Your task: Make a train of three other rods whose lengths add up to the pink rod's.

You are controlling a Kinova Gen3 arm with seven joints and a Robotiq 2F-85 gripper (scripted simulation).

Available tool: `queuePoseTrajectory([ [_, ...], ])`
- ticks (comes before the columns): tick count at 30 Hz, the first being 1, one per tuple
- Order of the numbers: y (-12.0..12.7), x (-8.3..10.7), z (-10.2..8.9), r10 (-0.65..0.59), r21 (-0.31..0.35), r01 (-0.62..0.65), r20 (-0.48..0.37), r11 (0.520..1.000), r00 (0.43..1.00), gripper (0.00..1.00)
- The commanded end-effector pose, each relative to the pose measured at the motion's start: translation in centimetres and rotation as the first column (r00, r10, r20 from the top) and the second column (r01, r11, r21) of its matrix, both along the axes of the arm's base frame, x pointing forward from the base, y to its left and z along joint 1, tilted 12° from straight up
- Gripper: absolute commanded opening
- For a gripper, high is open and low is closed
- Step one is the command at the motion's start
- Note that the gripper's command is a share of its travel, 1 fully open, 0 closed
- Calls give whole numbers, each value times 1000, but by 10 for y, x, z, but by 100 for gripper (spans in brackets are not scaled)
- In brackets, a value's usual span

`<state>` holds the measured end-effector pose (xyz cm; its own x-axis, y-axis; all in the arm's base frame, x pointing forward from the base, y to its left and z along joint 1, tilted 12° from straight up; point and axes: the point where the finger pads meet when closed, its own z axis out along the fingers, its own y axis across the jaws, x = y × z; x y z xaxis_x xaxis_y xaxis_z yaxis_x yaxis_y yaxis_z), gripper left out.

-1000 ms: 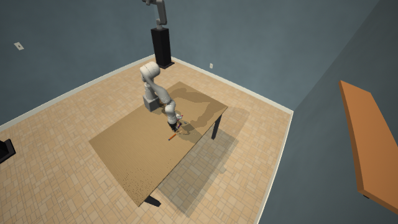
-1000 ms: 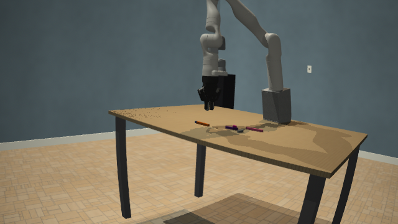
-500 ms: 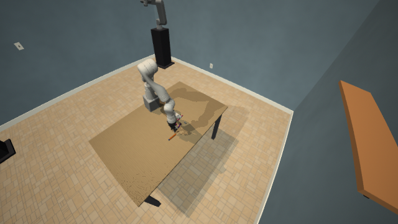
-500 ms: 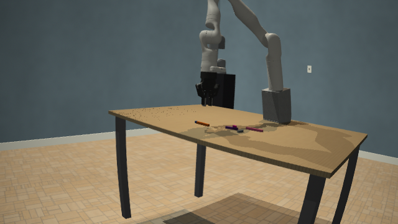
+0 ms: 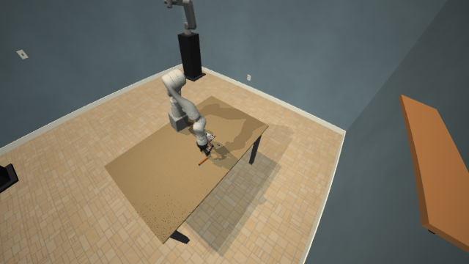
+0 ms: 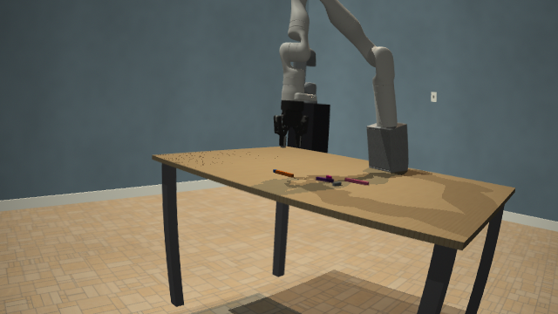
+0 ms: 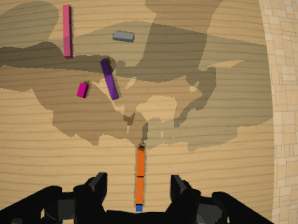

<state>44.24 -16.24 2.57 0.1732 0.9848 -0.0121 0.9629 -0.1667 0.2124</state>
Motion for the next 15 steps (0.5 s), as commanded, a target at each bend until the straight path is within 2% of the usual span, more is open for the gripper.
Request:
queuePoseTrajectory([
  [1,0,0,1,0,-1,0,2,1000,1000,100],
  [8,1,-3,19,0,-1,0,2,1000,1000,100],
  [10,1,-3,19,0,-1,0,2,1000,1000,100],
  [15,2,-9,44,0,-1,0,2,1000,1000,100],
])
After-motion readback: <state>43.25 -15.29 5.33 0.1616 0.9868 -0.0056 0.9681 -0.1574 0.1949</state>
